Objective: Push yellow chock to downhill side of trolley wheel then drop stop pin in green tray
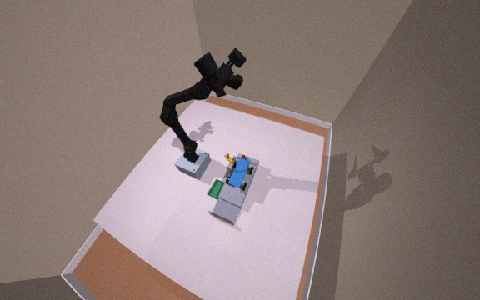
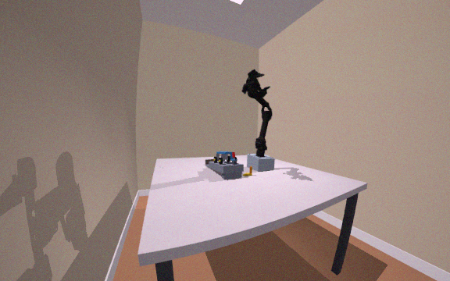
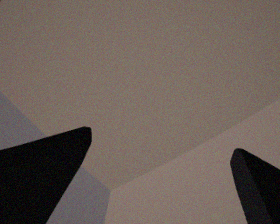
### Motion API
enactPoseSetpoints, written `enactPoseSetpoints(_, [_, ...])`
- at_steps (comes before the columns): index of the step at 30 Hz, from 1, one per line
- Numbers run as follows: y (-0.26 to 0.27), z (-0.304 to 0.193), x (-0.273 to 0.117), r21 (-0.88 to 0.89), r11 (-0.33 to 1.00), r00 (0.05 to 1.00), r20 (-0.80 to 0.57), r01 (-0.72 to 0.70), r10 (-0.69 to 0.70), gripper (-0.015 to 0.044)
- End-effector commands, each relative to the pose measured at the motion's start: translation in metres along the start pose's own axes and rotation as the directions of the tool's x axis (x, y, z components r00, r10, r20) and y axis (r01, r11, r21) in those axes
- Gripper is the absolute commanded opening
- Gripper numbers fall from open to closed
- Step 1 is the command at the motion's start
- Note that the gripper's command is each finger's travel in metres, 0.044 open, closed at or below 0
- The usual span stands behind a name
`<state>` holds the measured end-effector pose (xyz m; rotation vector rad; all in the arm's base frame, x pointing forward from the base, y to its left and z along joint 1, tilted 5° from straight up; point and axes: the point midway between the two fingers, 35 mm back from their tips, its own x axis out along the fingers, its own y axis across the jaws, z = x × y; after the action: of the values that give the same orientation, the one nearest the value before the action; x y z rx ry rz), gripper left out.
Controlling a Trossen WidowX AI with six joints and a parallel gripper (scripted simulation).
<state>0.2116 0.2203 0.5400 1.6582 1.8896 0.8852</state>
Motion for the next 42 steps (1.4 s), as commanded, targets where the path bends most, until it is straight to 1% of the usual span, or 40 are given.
enactPoseSetpoints(1, [0.000,0.001,0.000,-0.004,1.000,1.000,0.001,-0.002,0.002,0.0374])
enactPoseSetpoints(8, [0.000,0.044,0.007,-0.141,0.988,0.995,0.072,-0.064,0.074,0.0190])
enactPoseSetpoints(15, [-0.011,0.094,0.012,-0.296,0.953,0.975,0.186,-0.059,0.118,0.0190])
enactPoseSetpoints(22, [-0.032,0.145,0.014,-0.434,0.900,0.940,0.323,0.039,0.115,0.0190])
enactPoseSetpoints(27, [-0.054,0.181,0.013,-0.509,0.845,0.902,0.425,0.163,0.082,0.0190])
enactPoseSetpoints(33, [-0.088,0.220,0.010,-0.561,0.749,0.841,0.542,0.352,0.010,0.0190])
enactPoseSetpoints(38, [-0.121,0.248,0.004,-0.572,0.632,0.775,0.628,0.523,-0.073,0.0190])
enactPoseSetpoints(42, [-0.151,0.268,-0.003,-0.563,0.511,0.713,0.685,0.650,-0.152,0.0190])
